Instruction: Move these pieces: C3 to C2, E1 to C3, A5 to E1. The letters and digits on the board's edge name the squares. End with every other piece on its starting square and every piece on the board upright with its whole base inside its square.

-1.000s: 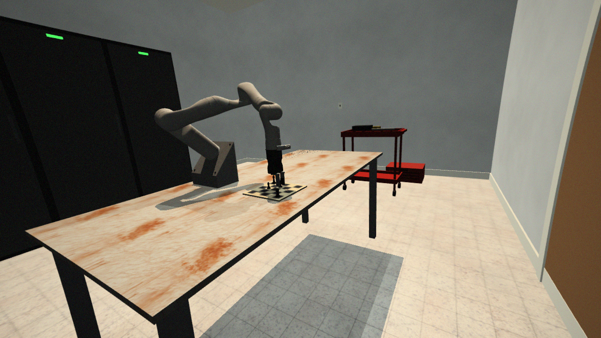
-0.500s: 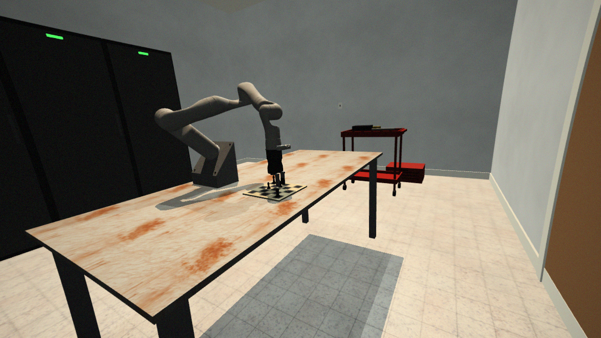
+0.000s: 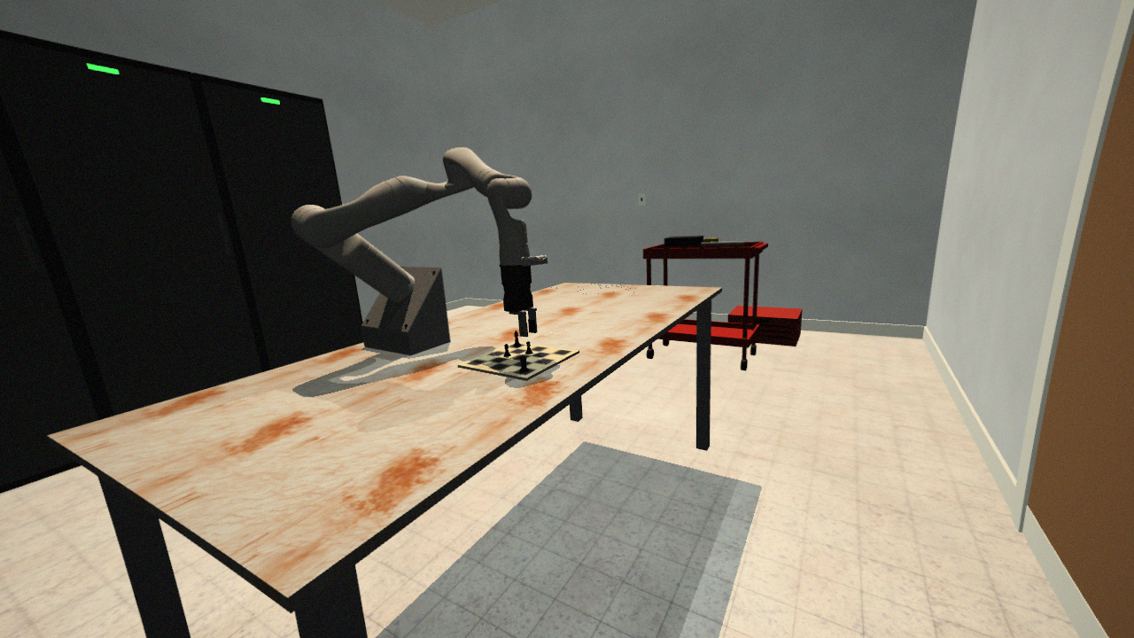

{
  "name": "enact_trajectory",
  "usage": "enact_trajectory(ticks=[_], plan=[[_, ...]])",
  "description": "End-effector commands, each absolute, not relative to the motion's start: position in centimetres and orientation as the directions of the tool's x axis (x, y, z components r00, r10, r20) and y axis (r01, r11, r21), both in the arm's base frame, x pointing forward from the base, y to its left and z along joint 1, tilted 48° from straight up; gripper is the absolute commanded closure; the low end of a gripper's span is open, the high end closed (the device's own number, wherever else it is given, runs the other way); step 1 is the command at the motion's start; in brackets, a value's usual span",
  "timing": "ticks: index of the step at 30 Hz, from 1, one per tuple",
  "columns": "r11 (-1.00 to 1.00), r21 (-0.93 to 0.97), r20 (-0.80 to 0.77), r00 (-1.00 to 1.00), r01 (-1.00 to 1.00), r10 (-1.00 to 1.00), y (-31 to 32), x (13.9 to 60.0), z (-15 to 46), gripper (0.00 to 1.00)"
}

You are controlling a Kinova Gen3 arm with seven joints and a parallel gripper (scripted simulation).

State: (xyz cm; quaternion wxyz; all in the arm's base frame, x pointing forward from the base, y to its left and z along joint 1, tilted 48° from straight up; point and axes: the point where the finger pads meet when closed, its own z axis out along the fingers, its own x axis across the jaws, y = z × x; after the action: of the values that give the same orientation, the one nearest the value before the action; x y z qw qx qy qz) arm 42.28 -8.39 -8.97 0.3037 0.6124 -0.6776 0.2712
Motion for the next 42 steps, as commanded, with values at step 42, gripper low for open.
enact_trajectory(ticks=[42], plan=[[0.101, 0.002, 0.738, -0.066, -0.995, -0.671, -4.7, 42.8, -6.1, 0.00]])
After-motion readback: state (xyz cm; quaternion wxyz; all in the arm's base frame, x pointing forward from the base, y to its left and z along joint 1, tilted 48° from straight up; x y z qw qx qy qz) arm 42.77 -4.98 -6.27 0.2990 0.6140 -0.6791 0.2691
